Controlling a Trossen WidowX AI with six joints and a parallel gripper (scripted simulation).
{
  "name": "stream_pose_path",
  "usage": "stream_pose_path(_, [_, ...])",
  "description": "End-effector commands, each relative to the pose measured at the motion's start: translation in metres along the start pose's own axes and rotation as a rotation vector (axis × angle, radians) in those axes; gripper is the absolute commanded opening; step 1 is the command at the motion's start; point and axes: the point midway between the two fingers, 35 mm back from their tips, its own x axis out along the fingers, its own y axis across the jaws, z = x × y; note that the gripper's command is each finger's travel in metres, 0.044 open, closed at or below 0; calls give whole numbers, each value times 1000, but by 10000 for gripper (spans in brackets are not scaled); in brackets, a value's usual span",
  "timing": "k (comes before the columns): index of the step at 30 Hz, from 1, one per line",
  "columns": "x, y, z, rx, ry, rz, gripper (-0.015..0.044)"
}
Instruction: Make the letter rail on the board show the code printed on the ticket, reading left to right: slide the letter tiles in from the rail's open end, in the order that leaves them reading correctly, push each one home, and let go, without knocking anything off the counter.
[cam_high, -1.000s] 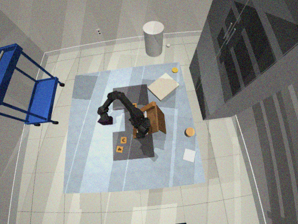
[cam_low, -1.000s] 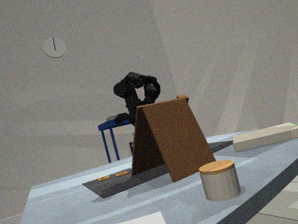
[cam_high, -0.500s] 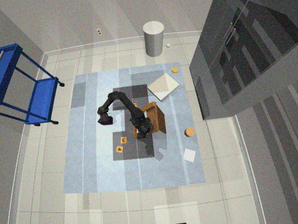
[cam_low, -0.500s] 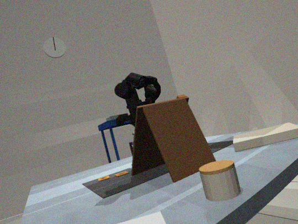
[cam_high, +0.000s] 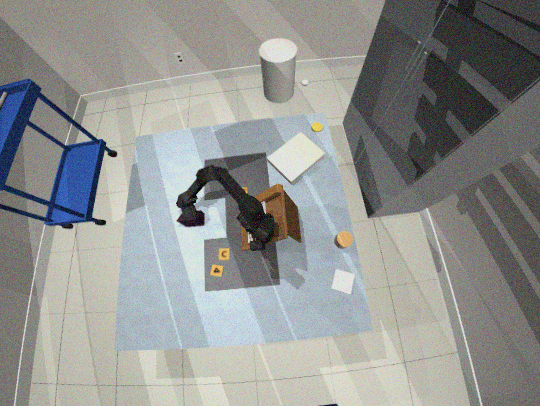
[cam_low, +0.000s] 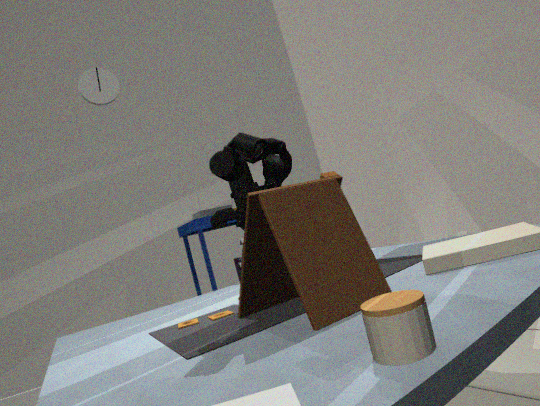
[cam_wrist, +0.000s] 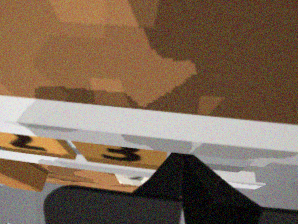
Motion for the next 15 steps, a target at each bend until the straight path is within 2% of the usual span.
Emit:
stream_pose_path(1, [0, 0, 0, 5, -3, 2, 0])
stream_pose_path(15, [-1, 5, 0, 5, -3, 2, 0])
